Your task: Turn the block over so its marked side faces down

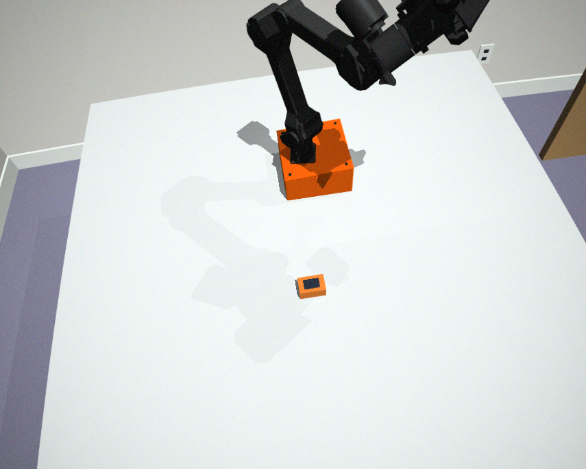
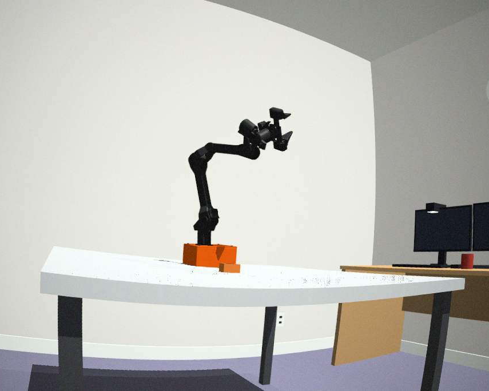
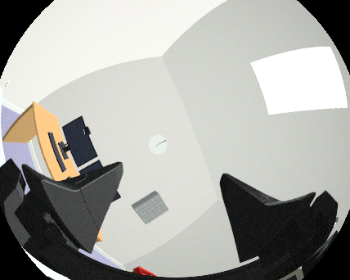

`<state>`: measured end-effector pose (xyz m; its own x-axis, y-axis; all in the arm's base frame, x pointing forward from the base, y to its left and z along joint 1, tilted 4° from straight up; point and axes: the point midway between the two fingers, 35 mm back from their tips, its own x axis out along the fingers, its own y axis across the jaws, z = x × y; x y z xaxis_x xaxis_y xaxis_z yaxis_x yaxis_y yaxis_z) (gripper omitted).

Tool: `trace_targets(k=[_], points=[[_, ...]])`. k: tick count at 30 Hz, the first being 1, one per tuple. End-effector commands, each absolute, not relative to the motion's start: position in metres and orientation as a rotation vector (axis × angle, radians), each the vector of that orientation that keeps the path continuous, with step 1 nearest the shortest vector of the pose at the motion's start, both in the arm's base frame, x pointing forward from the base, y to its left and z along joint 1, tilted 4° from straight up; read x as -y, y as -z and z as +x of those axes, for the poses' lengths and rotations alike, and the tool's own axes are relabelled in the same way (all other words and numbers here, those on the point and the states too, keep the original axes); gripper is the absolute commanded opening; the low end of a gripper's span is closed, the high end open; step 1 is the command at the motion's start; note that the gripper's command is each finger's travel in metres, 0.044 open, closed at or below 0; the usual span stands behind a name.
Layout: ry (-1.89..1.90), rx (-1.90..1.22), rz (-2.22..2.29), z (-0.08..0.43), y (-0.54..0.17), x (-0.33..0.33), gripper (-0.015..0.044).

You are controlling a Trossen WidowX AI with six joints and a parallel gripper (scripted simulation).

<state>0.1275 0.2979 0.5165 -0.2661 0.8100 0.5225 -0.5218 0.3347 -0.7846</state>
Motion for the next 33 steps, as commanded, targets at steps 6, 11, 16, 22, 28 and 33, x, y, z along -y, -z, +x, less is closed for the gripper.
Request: trace_targets(k=[6,11,16,22,28,33], points=[[-1.269,1.099,-0.325,0.177,-0.496,-0.308,0.044],[-1.211,0.863,-0.348,0.232,-0.466,-0.311,0.044],[-1.136,0.533,-0.33,0.296,-0.418,-0.307,0.044],[-0.988,0.128,-0.309,0.364,-0.345,-0.278,0.044],[-0.798,-0.261,-0.294,0.405,-0.266,-0.225,0.044],[-0.628,-0.59,-0.263,0.418,-0.199,-0.174,0.044]])
